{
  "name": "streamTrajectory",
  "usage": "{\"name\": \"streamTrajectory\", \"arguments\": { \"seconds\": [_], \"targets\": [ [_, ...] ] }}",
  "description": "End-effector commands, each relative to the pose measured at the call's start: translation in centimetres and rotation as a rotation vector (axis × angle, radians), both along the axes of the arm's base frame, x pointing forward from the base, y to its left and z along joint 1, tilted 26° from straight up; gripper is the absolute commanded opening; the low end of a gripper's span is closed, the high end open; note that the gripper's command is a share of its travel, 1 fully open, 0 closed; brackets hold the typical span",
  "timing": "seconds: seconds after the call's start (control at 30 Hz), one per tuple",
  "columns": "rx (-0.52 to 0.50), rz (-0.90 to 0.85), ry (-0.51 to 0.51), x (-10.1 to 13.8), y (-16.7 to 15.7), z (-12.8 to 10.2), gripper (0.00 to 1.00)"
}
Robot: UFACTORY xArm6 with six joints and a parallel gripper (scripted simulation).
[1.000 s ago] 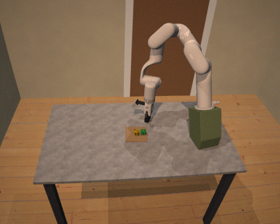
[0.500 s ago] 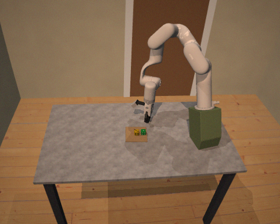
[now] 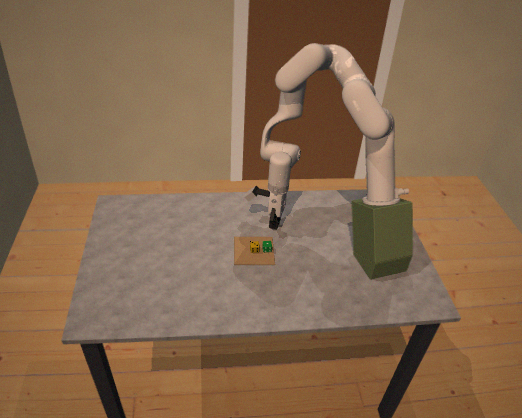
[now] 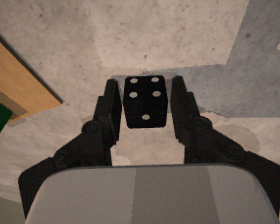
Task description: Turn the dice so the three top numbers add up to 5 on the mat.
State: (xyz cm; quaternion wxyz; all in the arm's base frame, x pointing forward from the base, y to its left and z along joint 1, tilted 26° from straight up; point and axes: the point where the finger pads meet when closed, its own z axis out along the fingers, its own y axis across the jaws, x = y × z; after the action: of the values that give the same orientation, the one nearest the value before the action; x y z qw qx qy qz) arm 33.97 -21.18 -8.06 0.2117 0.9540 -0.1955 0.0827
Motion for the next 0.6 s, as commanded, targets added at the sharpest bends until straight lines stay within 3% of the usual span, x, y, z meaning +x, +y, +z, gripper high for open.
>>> {"name": "streamTrajectory", "arguments": {
  "seconds": [0.0,0.23,0.27,0.57],
  "targets": [
    [0.0,0.001,-0.002,0.09,0.0,0.07,0.47],
    [0.0,0.001,-0.002,0.09,0.0,0.07,0.47],
    [0.0,0.001,-0.002,0.09,0.0,0.07,0.27],
    [0.0,0.001,-0.002,0.09,0.0,0.07,0.27]
  ]
}}
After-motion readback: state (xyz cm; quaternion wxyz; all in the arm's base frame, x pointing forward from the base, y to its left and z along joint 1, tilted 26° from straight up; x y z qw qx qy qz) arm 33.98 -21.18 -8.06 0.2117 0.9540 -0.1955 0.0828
